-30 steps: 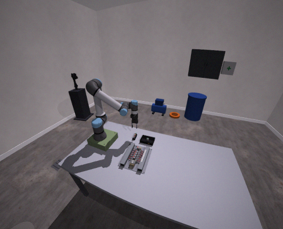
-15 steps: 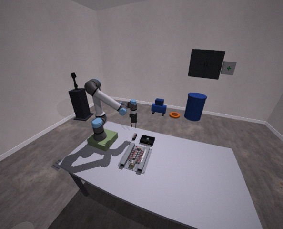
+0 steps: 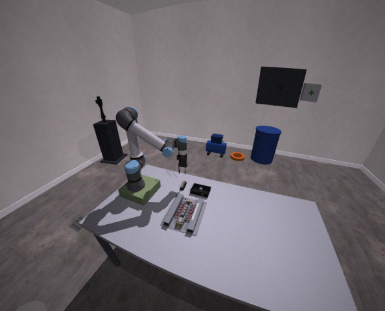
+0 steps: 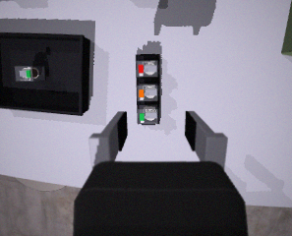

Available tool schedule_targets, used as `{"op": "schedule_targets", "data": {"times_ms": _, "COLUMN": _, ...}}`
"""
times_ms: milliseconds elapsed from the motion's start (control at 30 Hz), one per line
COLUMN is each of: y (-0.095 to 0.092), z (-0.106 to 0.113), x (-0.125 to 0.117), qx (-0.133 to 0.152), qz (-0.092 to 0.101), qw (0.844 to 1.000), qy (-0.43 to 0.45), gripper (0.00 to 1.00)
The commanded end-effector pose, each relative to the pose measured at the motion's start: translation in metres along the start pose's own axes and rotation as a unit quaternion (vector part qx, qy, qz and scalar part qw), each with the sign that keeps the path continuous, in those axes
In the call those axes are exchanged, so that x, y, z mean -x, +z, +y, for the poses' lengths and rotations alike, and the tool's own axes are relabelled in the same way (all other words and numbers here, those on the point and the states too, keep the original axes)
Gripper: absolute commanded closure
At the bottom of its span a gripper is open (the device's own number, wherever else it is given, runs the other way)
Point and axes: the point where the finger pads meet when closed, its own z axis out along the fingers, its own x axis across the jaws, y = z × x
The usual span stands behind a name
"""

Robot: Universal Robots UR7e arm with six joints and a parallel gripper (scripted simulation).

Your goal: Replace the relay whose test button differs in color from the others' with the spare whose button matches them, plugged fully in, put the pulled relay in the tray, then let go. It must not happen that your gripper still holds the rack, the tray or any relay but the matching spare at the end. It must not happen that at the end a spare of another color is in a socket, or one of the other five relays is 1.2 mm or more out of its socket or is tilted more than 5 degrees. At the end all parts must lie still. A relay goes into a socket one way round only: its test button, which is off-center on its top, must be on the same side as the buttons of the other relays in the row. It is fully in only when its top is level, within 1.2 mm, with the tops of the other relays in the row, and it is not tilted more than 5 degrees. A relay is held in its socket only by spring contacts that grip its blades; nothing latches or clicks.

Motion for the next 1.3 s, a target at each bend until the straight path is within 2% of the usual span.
{"op": "schedule_targets", "data": {"times_ms": 0, "y": 0.0003, "z": -0.0008, "x": 0.0043, "qx": 0.000, "qz": -0.001, "qw": 1.000, "qy": 0.000, "gripper": 0.00}}
{"op": "schedule_targets", "data": {"times_ms": 1267, "y": 0.0009, "z": -0.0016, "x": 0.0079, "qx": 0.000, "qz": -0.001, "qw": 1.000, "qy": 0.000, "gripper": 0.00}}
